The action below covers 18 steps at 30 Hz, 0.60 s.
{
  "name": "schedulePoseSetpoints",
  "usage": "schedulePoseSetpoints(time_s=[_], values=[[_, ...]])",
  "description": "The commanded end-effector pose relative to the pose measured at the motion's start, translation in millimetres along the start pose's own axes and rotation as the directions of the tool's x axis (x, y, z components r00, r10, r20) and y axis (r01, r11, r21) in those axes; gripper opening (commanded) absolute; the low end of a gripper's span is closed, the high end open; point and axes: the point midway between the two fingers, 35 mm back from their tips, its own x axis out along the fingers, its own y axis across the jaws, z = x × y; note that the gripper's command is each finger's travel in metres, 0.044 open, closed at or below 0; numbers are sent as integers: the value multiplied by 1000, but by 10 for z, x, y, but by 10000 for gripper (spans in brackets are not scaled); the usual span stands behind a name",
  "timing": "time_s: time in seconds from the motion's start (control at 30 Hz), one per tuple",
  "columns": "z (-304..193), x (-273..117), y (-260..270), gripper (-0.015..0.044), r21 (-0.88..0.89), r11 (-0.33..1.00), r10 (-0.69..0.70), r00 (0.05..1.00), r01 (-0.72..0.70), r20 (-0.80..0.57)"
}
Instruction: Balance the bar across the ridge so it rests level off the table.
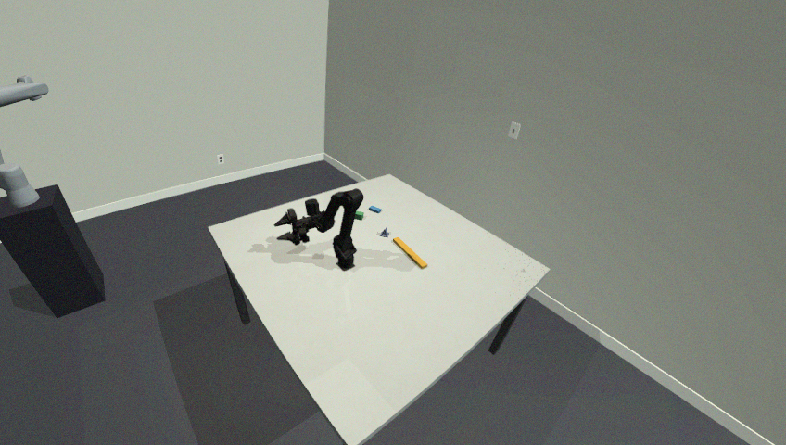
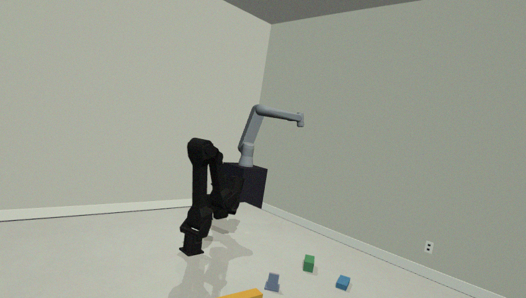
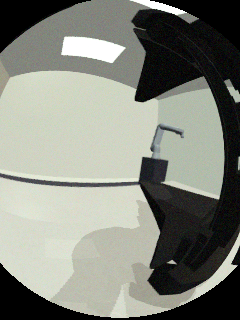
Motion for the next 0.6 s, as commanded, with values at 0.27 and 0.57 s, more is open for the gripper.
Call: schedulePoseSetpoints(time_s=[0.27, 0.57], values=[[-340, -145, 90, 315, 71, 996, 54, 991, -45, -123], [-749, -452, 211, 315, 179, 981, 125, 945, -72, -301]])
